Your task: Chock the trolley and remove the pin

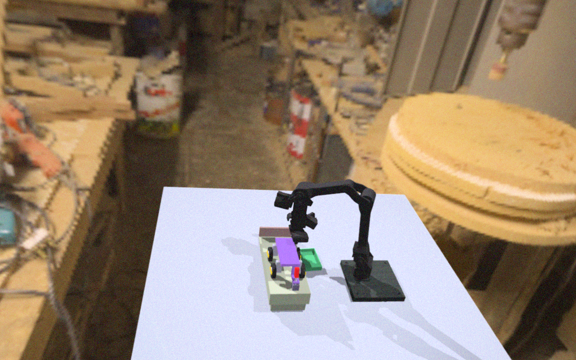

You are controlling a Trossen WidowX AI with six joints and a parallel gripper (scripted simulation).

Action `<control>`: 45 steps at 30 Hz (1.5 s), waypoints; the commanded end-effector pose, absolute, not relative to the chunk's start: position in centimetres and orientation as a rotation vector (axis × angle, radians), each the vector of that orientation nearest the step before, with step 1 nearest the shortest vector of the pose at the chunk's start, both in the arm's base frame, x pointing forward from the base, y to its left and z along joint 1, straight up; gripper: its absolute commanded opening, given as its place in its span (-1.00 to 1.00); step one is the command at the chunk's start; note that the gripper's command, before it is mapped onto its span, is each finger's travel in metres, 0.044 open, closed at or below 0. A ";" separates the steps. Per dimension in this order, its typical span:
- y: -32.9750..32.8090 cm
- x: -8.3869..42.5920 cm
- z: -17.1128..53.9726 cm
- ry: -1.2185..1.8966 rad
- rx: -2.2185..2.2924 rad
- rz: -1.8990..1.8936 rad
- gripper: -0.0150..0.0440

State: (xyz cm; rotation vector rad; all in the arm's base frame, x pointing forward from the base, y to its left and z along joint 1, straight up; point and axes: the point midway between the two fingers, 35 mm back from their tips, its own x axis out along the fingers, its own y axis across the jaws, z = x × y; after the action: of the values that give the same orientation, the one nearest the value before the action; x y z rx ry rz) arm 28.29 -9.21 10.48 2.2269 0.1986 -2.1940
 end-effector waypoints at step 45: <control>-5.6 32.0 18.5 0.614 2.016 -1.678 0.15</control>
State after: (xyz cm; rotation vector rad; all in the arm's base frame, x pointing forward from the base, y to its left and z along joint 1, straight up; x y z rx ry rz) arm 31.22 -8.08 17.67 2.1077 0.4609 -1.8137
